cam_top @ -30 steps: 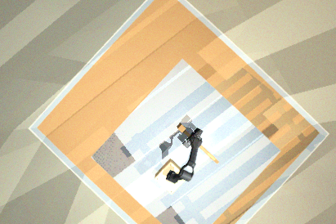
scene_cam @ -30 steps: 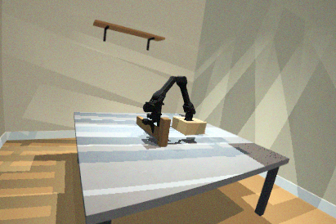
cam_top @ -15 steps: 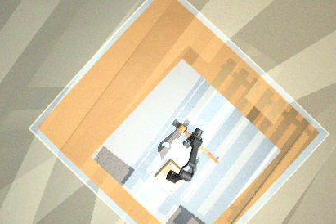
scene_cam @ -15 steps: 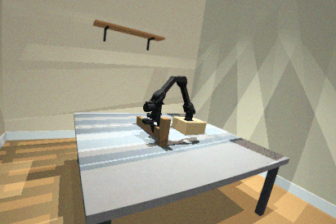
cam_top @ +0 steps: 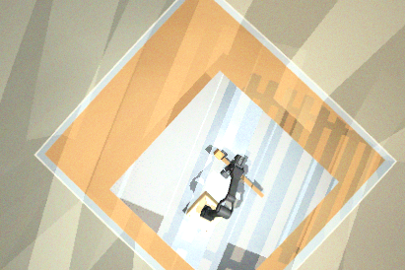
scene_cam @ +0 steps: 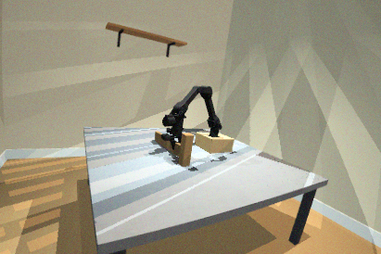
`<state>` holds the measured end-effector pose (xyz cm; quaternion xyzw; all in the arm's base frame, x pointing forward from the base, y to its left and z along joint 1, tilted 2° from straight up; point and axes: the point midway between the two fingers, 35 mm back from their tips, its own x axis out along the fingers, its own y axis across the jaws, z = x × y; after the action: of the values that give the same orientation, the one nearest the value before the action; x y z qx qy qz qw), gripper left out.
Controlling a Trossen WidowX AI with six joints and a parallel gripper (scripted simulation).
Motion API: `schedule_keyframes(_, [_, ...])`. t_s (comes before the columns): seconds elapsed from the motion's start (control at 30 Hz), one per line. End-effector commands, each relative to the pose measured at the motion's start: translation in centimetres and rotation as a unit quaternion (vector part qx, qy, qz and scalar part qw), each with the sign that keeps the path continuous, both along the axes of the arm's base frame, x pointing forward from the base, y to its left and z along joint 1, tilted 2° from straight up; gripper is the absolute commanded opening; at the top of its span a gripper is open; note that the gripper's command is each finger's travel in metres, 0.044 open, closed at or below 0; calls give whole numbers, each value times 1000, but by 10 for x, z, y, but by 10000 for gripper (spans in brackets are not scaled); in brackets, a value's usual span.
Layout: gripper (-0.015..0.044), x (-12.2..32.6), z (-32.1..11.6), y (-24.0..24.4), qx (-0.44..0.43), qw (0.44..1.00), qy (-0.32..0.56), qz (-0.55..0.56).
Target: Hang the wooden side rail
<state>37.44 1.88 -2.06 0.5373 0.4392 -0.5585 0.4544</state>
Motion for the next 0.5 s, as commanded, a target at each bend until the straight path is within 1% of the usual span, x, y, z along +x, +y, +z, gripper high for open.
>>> schedule_keyframes(0.0, [0,4,9,0,0,1000,-11,-1])
schedule_keyframes(0.47, [0,4,11,1,1,1000,-11,-1])
